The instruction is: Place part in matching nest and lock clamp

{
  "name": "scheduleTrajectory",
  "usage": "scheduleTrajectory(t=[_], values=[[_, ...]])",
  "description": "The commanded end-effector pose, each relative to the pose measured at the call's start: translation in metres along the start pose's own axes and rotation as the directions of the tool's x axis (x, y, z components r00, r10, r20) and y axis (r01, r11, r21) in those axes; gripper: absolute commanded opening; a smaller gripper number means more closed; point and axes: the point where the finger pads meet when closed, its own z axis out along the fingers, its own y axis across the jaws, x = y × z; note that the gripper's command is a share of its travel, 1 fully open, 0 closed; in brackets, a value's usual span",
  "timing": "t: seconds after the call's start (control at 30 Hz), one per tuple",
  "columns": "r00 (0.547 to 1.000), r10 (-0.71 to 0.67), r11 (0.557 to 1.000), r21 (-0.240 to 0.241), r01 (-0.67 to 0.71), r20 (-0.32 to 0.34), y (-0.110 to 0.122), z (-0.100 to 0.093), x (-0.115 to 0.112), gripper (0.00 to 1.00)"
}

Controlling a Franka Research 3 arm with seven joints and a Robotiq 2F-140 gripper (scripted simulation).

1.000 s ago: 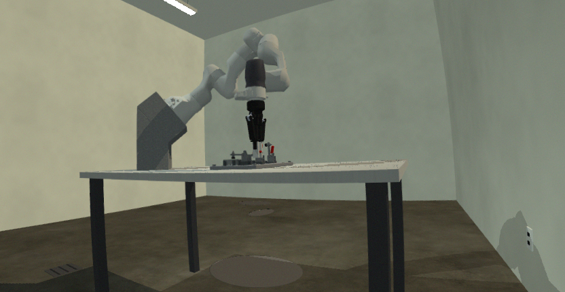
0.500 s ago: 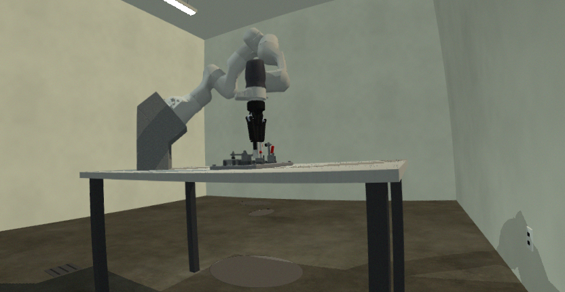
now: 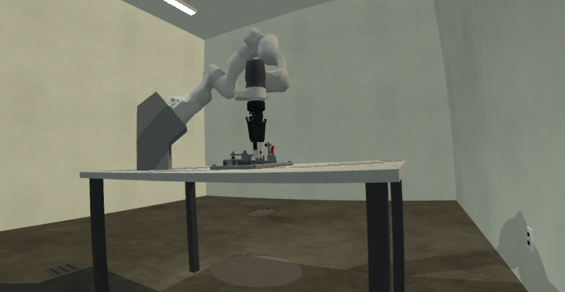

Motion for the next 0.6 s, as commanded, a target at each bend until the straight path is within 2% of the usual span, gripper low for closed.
scheduleTrajectory(t=[0.0, 0.57], values=[[1.000, 0.002, 1.000, 0.002, -0.002, 0.000, -0.0001, 0.0020, -0.0005, 0.00], [1.000, 0.002, 1.000, 0.002, -0.002, 0.000, -0.0001, 0.0075, -0.0028, 0.00]])
